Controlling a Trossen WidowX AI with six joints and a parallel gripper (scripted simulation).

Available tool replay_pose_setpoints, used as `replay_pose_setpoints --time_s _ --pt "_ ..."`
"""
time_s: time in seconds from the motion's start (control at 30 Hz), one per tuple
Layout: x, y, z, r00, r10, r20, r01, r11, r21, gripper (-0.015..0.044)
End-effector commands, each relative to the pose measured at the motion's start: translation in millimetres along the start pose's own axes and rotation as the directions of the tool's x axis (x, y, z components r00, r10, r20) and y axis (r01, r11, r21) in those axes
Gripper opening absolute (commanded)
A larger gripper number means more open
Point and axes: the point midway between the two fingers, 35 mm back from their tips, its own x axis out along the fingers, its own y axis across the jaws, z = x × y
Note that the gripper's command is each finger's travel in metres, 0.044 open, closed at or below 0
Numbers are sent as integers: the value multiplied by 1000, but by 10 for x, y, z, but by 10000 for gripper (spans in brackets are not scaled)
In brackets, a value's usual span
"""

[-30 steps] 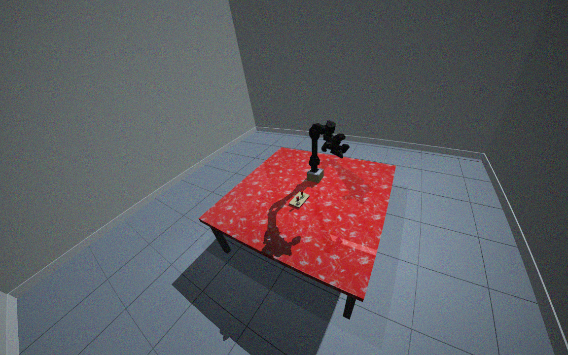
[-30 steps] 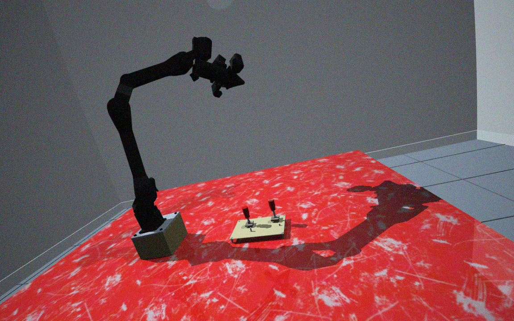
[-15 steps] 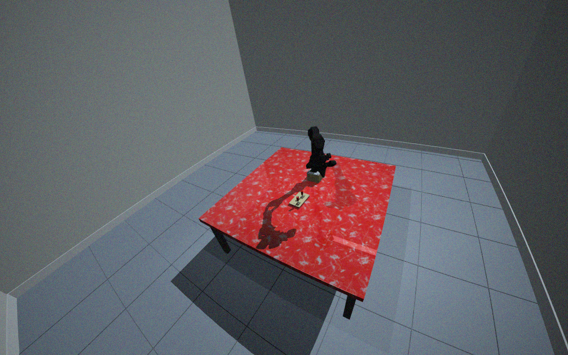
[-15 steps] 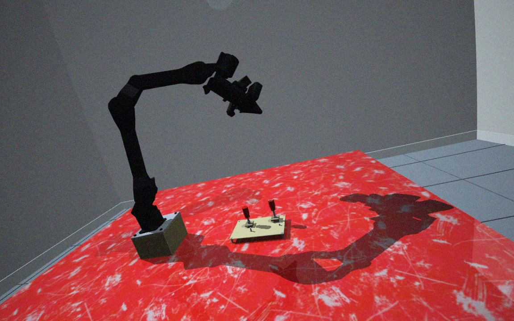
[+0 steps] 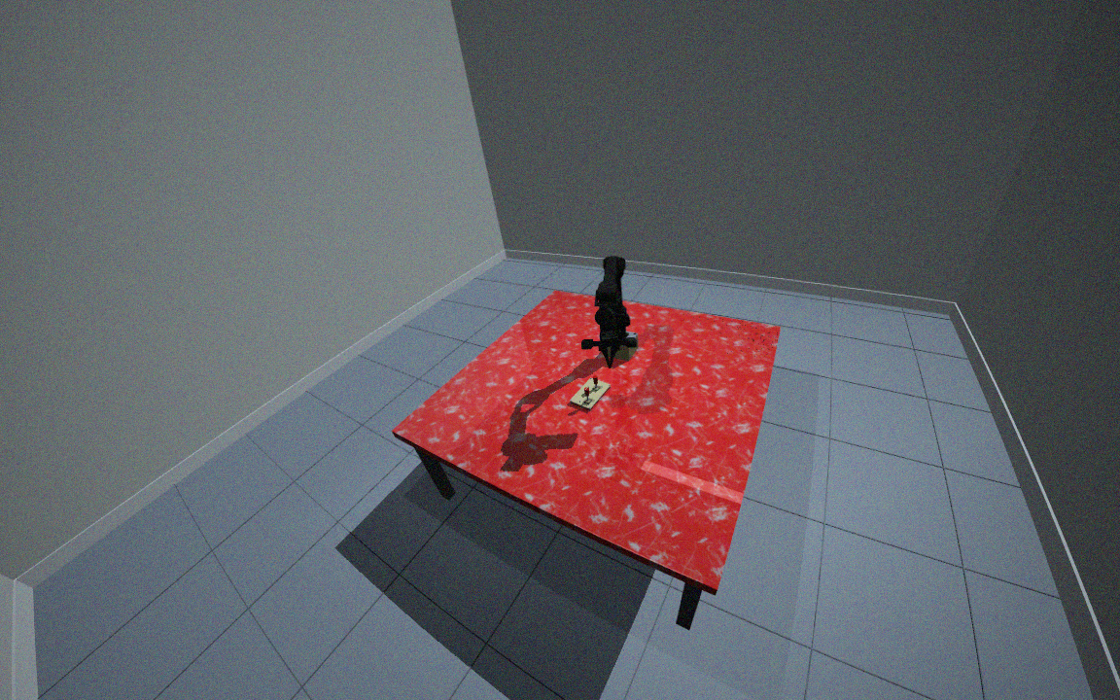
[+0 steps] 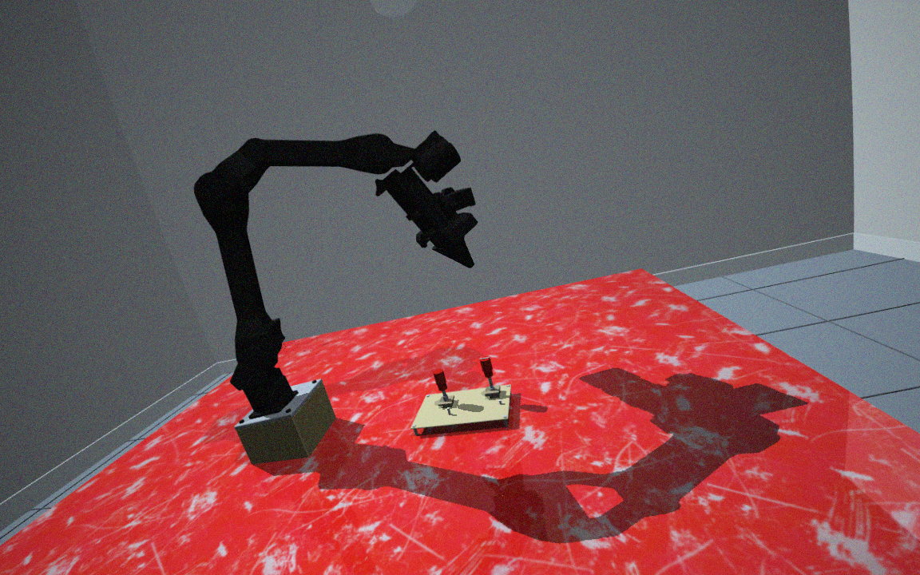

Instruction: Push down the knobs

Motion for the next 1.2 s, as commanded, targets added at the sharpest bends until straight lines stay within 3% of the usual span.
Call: replay_pose_setpoints --time_s 0.0,0.47,1.17 --pt "153 -203 -350 993 -14 -120 26 994 104 0" --pt "359 -599 -1426 897 31 -441 151 916 371 0" --pt "587 -594 -1552 895 32 -445 153 915 374 0"
